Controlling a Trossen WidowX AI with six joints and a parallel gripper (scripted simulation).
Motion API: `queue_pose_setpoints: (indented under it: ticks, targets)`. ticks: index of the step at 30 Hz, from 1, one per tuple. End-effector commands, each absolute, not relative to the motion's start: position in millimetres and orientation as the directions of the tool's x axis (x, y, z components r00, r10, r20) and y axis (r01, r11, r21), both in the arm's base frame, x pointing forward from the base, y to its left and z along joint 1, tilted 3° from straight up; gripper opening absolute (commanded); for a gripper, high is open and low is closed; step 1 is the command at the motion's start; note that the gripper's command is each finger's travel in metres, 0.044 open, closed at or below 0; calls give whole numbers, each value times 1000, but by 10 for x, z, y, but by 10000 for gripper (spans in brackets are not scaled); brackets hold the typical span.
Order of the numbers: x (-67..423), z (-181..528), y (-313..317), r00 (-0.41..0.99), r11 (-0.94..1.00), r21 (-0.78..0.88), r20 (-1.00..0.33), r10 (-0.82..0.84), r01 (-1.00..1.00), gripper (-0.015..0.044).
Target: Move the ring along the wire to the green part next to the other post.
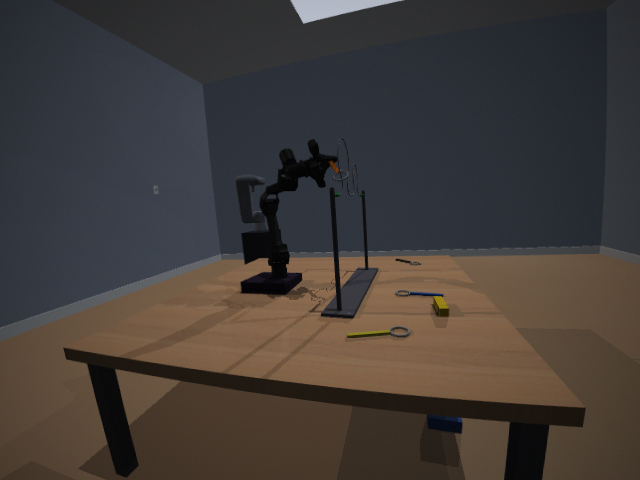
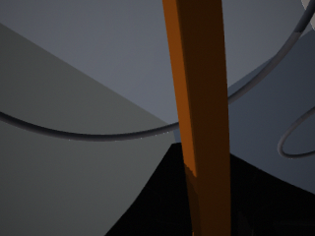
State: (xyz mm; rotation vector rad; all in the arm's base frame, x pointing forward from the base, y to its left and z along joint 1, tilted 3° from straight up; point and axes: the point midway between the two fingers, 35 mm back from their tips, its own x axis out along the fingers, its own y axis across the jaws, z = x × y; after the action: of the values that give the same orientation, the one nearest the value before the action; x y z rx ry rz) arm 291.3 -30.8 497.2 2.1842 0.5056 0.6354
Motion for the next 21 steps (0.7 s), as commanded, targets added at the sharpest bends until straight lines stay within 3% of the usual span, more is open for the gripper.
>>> queue_pose_setpoints:
  ticks: [1, 21]
  targets:
    - [2905, 5041, -333, 790, -605, 782, 275, 548, 148, -150]
    - [2906, 5048, -344, 784, -479, 866, 196, 589, 144, -150]
